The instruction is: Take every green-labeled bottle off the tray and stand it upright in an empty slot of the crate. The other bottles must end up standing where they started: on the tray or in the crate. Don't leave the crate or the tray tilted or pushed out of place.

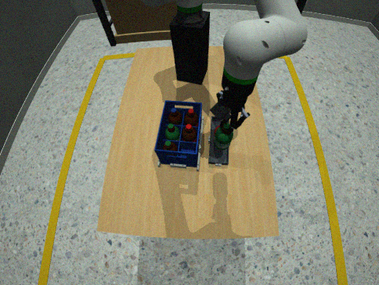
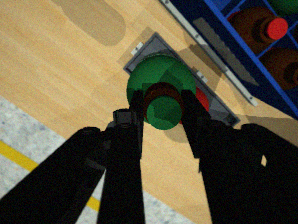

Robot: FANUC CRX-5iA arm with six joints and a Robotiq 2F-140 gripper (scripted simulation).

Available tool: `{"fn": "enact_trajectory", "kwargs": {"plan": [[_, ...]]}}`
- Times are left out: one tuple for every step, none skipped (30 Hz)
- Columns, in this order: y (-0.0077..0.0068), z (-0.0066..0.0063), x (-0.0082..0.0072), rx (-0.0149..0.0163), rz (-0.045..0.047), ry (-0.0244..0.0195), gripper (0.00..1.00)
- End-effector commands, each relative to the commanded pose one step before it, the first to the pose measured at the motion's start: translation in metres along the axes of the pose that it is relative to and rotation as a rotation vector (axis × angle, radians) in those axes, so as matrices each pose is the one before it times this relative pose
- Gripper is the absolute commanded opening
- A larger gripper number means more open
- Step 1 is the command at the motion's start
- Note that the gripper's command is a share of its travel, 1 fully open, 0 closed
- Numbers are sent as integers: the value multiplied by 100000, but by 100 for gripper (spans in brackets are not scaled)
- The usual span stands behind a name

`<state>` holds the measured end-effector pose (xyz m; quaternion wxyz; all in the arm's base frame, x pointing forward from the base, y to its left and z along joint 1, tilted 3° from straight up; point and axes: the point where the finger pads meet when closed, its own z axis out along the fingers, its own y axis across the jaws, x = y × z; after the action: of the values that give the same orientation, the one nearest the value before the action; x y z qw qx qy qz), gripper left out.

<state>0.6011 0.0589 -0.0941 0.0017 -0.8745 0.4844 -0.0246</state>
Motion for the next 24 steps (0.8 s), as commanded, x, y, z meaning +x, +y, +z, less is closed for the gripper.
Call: {"fn": "enact_trajectory", "kwargs": {"plan": [[-89,-191,42,198,-27,103,10],[-1,-101,-2,0,0,0,10],[0,-100,-2,0,0,0,10],[0,-99,-2,0,0,0,10],[0,-98,-2,0,0,0,10],[-1,-97,-1,0,0,0,10],[0,-96,-2,0,0,0,10],[0,-94,-2,0,0,0,10],[0,-93,-2,0,0,0,10],[0,-92,-2,0,0,0,10],[-1,-91,-1,0,0,0,10],[0,-90,-1,0,0,0,10],[0,-88,-1,0,0,0,10],[0,-87,-1,0,0,0,10],[0,-85,-1,0,0,0,10],[0,-84,-1,0,0,0,10],[0,0,0,0,0,0,10],[0,0,0,0,0,0,10],[-1,-83,-1,0,0,0,10],[0,-82,-1,0,0,0,10],[0,-80,-1,0,0,0,10],[0,-79,-1,0,0,0,10],[0,-77,-1,0,0,0,10],[0,-76,-1,0,0,0,10]]}}
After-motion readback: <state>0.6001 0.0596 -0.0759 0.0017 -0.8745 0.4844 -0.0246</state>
